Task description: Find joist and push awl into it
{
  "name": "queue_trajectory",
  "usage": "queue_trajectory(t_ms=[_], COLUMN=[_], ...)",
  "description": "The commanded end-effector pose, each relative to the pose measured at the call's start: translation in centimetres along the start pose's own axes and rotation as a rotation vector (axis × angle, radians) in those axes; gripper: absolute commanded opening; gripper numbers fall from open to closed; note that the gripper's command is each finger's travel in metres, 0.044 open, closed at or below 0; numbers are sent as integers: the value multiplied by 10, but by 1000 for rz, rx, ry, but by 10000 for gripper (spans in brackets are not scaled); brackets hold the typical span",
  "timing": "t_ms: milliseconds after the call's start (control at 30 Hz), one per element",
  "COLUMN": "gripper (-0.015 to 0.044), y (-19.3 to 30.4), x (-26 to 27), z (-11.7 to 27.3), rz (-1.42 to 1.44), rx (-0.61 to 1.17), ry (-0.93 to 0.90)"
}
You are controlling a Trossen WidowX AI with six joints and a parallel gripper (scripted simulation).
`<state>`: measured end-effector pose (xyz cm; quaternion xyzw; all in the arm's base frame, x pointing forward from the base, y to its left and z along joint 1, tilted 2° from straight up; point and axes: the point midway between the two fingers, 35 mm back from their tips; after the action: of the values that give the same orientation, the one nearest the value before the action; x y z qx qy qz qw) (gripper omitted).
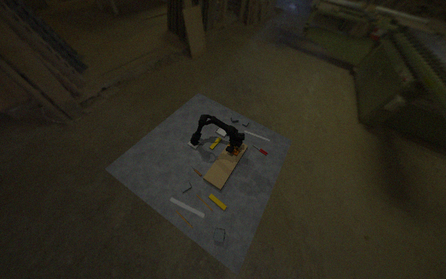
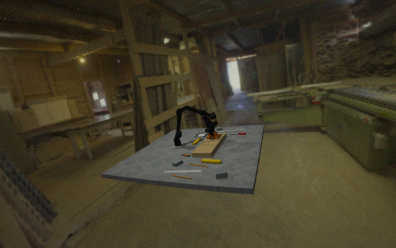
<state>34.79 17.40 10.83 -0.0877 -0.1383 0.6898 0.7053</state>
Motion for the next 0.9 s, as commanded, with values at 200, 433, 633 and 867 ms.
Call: queue_trajectory(t_ms=[200, 433, 633, 867], gripper=[0, 0, 0, 0], y=[4, 6, 8, 10], x=[23, 37, 49, 63], z=[0, 0, 0, 1], rz=[2, 2, 2, 1], rx=[3, 3, 3, 4], ry=[-9, -10, -11, -12])
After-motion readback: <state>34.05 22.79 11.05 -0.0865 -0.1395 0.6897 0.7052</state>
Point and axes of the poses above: the point midway between the two fingers, 35 mm back from their tips, its own z axis back along the fingers, its own x axis across the jaws, y = z × x, and after that the axes turned 9 degrees about -z, right-handed
